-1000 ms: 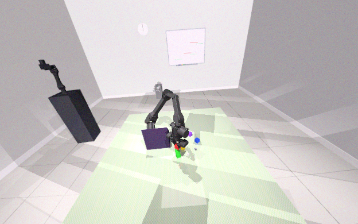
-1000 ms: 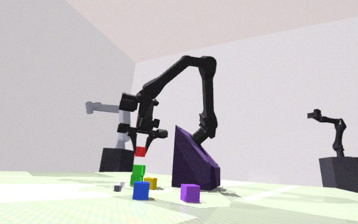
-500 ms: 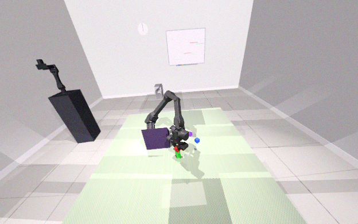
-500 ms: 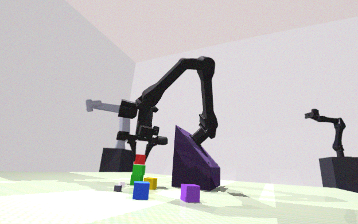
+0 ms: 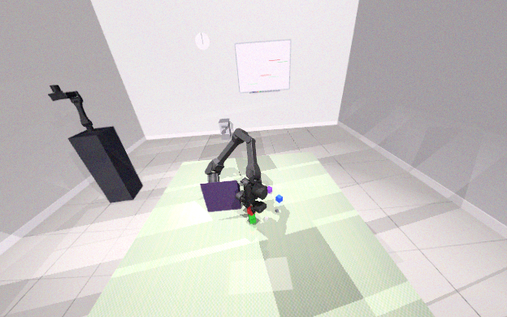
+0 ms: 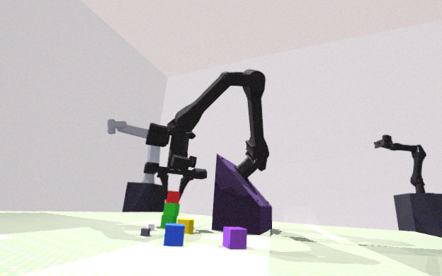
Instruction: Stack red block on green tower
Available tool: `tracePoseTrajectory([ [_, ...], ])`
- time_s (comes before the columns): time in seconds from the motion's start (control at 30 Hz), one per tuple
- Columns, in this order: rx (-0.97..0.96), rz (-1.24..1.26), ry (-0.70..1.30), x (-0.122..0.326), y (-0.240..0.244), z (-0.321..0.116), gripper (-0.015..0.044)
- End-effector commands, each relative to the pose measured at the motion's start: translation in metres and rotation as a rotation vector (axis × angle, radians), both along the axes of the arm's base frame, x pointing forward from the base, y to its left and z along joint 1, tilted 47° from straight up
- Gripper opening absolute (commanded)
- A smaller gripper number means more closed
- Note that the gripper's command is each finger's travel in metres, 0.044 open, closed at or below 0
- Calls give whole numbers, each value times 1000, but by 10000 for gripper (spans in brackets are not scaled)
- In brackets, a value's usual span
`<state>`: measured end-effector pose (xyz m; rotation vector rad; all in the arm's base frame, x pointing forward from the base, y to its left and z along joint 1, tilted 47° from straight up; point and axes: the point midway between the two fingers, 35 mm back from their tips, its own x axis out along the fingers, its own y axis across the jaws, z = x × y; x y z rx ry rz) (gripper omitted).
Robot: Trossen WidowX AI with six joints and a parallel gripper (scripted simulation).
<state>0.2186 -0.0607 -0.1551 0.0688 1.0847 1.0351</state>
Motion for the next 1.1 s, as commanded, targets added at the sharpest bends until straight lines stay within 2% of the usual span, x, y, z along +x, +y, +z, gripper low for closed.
tracePoseTrajectory([
  [0.0,4,-4,1,0,1,0,0],
  [0.4,4,-5,1,0,-3,3,0],
  [0.93,2,-2,3,0,0,0,420],
  [0.97,2,-2,3,0,0,0,440],
  [1.07,2,-2,3,0,0,0,440],
])
